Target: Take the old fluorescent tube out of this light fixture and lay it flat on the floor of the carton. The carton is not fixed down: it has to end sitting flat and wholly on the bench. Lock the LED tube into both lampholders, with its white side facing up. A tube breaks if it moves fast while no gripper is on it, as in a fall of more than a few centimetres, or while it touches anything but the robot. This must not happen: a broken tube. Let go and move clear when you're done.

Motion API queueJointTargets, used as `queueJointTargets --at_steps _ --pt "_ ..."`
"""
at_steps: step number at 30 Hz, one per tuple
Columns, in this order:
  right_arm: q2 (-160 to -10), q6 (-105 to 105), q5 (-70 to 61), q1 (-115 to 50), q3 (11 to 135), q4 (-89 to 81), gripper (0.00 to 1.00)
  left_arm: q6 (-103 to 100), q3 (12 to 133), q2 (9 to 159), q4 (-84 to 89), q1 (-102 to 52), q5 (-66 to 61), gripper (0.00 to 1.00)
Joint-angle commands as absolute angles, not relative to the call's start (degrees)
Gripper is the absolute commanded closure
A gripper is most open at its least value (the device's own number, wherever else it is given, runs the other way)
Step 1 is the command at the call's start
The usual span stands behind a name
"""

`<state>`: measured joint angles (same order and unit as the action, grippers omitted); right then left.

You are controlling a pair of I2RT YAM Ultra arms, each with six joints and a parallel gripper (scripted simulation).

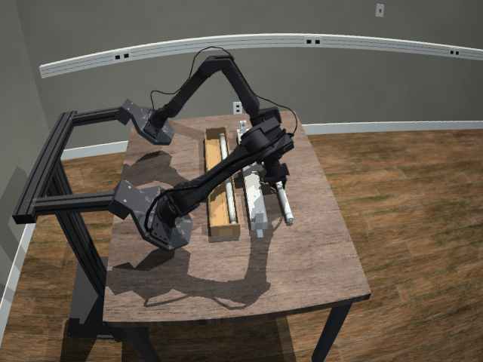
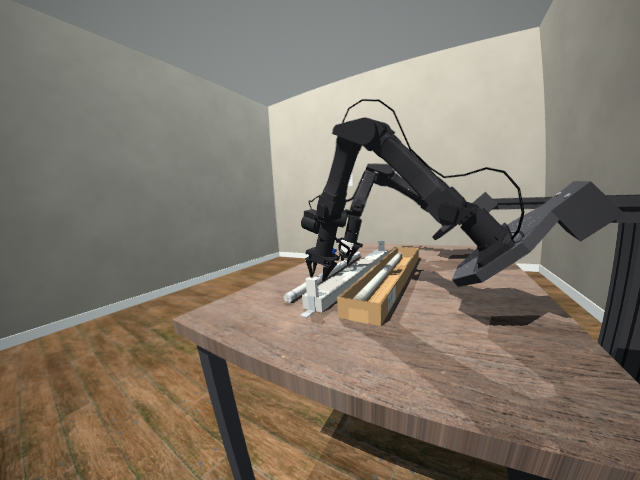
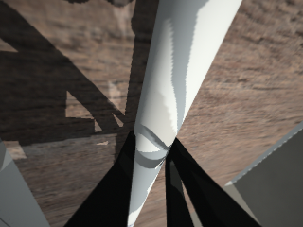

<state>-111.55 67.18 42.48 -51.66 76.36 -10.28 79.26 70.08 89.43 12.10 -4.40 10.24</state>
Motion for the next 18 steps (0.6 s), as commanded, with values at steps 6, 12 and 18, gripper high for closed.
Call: queueJointTargets --at_steps 6,12,18 --pt "-109.41 66.81 42.08 -52.49 78.02 -9.85 0.89 79.53 70.69 87.41 11.86 -4.59 9.75 0.51" --pt "-109.41 66.81 42.08 -52.49 78.02 -9.85 0.89 79.02 68.51 86.91 12.92 -5.25 9.93 0.51" --pt "-109.41 66.81 42.08 -52.49 78.02 -9.85 0.89 78.21 71.12 83.41 17.03 -5.79 11.32 0.51"
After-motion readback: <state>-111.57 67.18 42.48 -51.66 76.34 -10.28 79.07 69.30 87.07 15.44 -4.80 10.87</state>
